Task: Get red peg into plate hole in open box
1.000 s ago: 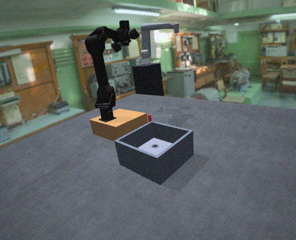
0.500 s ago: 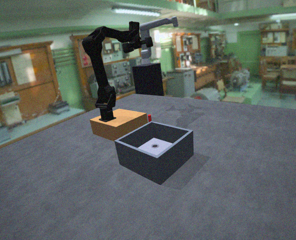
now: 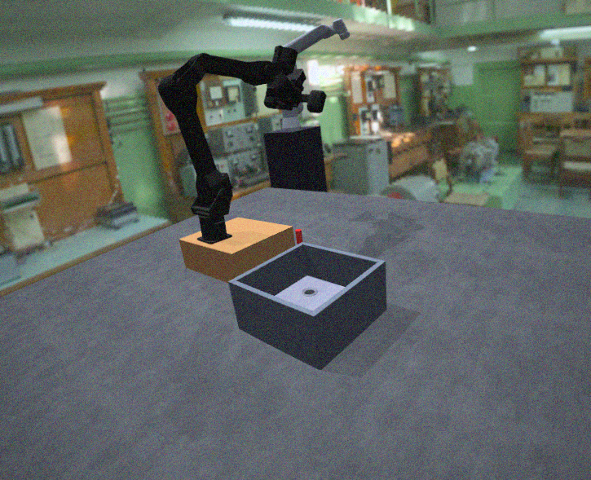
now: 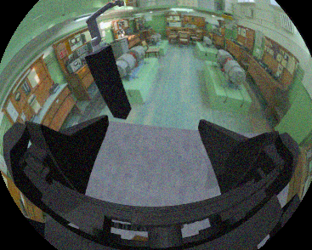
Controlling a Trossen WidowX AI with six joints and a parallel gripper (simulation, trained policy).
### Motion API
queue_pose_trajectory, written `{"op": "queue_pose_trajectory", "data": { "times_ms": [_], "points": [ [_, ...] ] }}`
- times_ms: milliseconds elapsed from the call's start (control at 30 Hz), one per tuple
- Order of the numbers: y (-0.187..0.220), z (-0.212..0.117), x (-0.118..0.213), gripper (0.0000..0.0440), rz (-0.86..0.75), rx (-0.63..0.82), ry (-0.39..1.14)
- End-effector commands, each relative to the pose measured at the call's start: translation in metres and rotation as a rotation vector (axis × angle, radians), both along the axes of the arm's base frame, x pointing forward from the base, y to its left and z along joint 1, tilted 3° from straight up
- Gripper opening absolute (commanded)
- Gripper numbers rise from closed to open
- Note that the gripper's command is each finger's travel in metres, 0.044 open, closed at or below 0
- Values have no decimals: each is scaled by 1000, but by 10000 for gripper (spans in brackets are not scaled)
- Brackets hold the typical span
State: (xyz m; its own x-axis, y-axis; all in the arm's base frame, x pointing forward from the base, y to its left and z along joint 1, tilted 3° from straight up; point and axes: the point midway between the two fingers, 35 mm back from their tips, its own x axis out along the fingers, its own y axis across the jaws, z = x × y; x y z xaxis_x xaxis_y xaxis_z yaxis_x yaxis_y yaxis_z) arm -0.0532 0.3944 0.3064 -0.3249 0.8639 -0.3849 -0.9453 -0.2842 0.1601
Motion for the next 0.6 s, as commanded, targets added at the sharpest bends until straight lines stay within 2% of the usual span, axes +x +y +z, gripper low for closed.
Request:
{"op": "queue_pose_trajectory", "data": {
  "times_ms": [0, 567],
  "points": [
    [-6, -11, 20, 440, -87, -63, 45],
    [-46, -63, 111, 440, -542, -350, 296]
  ]
}}
